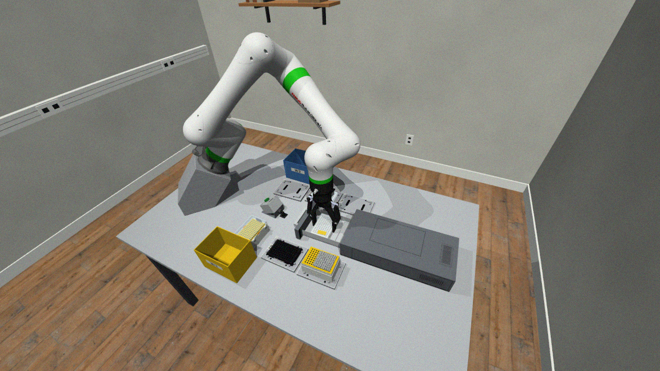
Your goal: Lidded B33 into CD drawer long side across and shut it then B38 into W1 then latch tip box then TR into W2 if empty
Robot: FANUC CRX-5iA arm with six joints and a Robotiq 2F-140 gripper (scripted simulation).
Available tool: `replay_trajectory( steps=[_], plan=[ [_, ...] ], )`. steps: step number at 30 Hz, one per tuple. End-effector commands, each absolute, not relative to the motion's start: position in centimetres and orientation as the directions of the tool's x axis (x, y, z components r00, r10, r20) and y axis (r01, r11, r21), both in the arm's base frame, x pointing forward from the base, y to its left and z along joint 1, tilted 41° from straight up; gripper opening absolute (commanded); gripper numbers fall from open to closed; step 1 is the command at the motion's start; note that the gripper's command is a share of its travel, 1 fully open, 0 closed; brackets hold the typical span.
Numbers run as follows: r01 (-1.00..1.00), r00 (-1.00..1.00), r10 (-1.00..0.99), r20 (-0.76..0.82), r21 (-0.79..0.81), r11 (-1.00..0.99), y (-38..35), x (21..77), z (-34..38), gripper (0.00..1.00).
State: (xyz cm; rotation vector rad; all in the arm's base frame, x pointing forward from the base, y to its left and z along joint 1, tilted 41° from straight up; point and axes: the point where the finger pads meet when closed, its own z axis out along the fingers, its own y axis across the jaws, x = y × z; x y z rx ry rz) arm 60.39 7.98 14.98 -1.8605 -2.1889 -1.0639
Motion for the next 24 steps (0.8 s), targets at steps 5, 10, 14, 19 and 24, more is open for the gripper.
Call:
replay_trajectory(
  steps=[5, 10, 14, 19, 24],
  plan=[
    [0.893, -0.260, 0.840, 0.476, 0.450, 0.022, 7.8, 60.4, 15.2, 0.65],
    [0.893, -0.260, 0.840, 0.476, 0.450, 0.022, 7.5, 60.1, 15.7, 0.65],
    [0.893, -0.260, 0.840, 0.476, 0.450, 0.022, 7.3, 60.0, 16.0, 0.65],
    [0.893, -0.260, 0.840, 0.476, 0.450, 0.022, 7.0, 59.8, 16.4, 0.65],
    [0.893, -0.260, 0.840, 0.476, 0.450, 0.022, 6.6, 59.5, 16.9, 0.65]
  ],
)
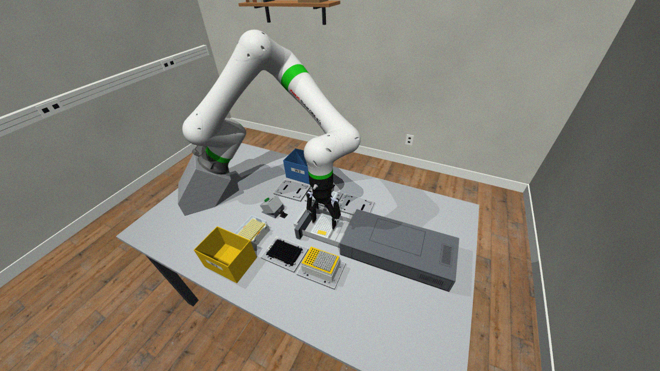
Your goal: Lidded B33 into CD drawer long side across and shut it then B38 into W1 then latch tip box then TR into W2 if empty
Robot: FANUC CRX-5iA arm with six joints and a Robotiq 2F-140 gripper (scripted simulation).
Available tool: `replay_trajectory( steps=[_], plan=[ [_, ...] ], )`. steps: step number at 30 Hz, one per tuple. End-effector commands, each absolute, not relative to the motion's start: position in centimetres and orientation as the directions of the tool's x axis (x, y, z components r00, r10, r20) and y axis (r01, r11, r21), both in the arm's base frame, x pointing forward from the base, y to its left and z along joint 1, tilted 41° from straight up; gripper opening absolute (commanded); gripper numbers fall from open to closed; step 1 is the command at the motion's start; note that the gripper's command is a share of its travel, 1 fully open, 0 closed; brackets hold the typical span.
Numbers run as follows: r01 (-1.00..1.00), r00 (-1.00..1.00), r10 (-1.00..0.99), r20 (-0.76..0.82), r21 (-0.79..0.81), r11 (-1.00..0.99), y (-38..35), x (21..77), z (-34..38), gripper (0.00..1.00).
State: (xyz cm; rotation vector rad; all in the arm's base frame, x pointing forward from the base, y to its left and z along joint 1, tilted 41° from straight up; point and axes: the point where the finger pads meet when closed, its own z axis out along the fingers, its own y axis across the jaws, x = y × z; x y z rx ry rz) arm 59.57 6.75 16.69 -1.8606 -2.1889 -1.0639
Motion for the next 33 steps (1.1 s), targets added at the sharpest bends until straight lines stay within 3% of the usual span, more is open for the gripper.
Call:
replay_trajectory(
  steps=[1, 33],
  plan=[
    [0.893, -0.260, 0.840, 0.476, 0.450, 0.022, 6.5, 59.5, 17.0, 0.65],
    [0.893, -0.260, 0.840, 0.476, 0.449, 0.022, 4.5, 58.1, 19.8, 0.65]
  ],
)
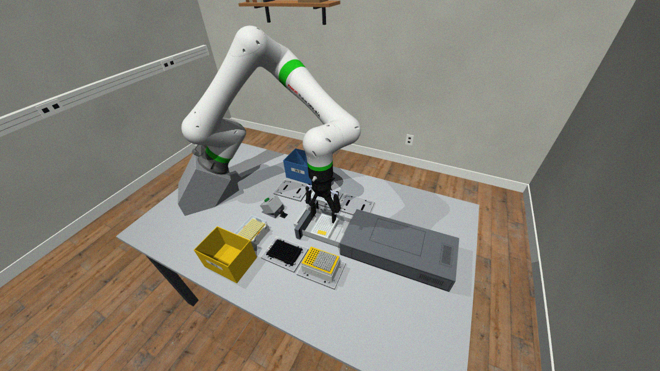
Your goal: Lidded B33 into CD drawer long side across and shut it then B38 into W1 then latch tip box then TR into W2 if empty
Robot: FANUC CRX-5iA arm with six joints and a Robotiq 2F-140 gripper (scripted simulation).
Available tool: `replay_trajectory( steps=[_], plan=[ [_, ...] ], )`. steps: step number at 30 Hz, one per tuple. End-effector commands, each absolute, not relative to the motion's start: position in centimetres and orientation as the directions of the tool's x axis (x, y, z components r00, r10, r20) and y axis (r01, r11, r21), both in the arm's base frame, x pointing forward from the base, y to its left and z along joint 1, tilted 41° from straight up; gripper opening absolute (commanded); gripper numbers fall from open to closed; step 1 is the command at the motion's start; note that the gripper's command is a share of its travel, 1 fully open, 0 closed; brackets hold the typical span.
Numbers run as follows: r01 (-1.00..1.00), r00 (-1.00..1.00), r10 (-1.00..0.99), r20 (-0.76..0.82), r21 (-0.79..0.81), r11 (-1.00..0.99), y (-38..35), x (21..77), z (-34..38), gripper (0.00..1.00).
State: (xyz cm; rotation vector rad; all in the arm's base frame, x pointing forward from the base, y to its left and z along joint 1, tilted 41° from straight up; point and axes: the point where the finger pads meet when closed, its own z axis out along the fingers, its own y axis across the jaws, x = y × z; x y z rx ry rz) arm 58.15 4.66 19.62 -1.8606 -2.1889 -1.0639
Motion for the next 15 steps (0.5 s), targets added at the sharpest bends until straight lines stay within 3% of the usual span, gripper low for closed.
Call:
replay_trajectory(
  steps=[1, 15],
  plan=[
    [0.893, -0.260, 0.840, 0.476, 0.449, 0.022, 4.4, 58.1, 19.9, 0.65],
    [0.893, -0.260, 0.840, 0.476, 0.449, 0.022, 3.6, 57.5, 21.1, 0.65]
  ],
)
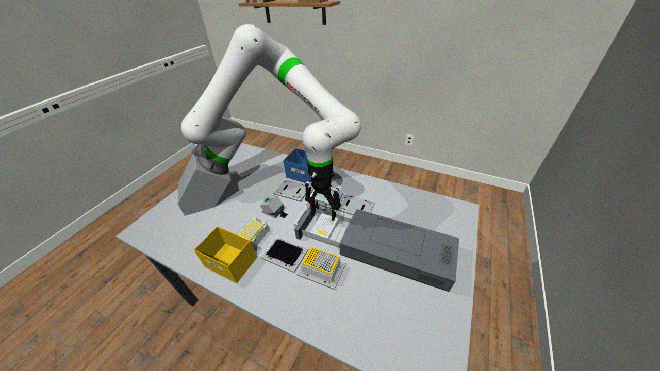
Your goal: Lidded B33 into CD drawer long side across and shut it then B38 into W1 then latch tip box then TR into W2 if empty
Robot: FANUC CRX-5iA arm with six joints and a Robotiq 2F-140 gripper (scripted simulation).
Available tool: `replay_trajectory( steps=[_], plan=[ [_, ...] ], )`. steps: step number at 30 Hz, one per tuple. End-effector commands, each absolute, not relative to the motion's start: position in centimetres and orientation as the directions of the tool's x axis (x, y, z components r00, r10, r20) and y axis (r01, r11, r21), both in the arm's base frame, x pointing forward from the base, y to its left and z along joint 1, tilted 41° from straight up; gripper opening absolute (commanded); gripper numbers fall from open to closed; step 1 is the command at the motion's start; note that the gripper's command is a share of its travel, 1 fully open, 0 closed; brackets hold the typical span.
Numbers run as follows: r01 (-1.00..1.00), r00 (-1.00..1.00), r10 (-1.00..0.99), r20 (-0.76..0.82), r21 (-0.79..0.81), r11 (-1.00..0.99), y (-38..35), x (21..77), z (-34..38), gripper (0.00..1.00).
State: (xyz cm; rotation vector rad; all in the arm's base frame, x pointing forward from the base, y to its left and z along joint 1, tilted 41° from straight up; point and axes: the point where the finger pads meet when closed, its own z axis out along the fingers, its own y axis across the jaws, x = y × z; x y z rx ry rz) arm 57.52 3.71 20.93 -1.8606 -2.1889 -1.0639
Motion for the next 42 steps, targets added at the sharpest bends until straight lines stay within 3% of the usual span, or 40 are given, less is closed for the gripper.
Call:
replay_trajectory(
  steps=[1, 42],
  plan=[
    [0.893, -0.260, 0.840, 0.476, 0.449, 0.022, 3.5, 57.4, 21.2, 0.65],
    [0.893, -0.260, 0.840, 0.476, 0.449, 0.022, 1.2, 55.5, 24.3, 0.64]
  ],
)
